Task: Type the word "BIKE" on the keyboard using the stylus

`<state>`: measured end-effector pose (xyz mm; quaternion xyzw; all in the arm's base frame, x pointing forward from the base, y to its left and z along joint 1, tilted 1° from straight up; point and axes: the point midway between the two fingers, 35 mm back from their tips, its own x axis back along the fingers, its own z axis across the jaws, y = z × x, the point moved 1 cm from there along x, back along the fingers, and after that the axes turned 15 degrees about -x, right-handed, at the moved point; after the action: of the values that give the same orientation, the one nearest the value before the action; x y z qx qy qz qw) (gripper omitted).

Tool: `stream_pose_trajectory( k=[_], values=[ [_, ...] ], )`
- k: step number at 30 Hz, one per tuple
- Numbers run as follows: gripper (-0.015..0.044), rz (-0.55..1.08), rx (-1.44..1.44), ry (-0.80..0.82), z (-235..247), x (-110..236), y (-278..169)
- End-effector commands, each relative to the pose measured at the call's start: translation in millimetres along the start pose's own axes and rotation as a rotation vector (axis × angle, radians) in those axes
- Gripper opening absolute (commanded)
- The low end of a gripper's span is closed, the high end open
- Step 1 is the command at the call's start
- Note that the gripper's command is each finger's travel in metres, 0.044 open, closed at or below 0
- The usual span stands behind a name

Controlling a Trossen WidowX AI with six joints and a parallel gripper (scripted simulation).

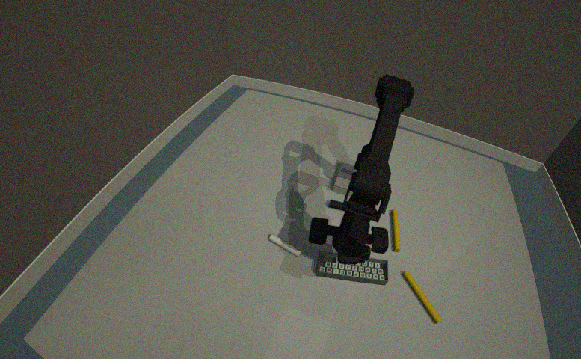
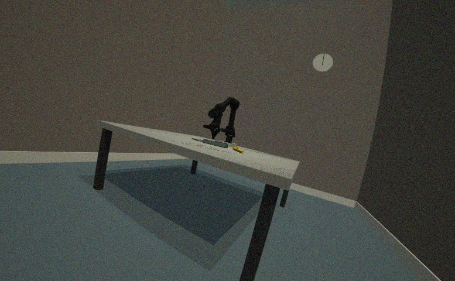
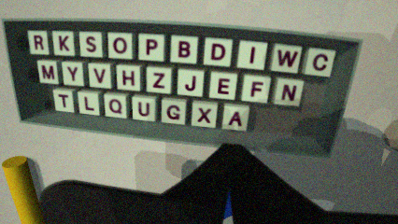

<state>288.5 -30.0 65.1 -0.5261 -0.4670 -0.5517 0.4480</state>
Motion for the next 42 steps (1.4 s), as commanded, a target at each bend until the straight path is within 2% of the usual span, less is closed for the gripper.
stream_pose_trajectory(
  k=[1, 6, 11, 13, 24, 28, 30, 40, 42],
  values=[
    [0.0000, -0.001, -0.004, 0.002, 1, 0, -3],
    [0.0000, -0.001, -0.004, 0.003, 9, 0, -4],
    [0.0000, 0.000, -0.004, 0.008, 64, 0, -19],
    [0.0000, 0.001, -0.004, 0.009, 71, 0, -22],
    [0.0000, 0.001, -0.004, 0.009, 71, 2, -21],
    [0.0000, 0.000, -0.004, 0.009, 71, 50, -21],
    [0.0000, 0.000, -0.004, 0.009, 71, 60, -21],
    [0.0000, -0.001, 0.000, 0.012, 71, 54, -21],
    [0.0053, -0.001, 0.000, 0.012, 71, 54, -21]
  ],
)
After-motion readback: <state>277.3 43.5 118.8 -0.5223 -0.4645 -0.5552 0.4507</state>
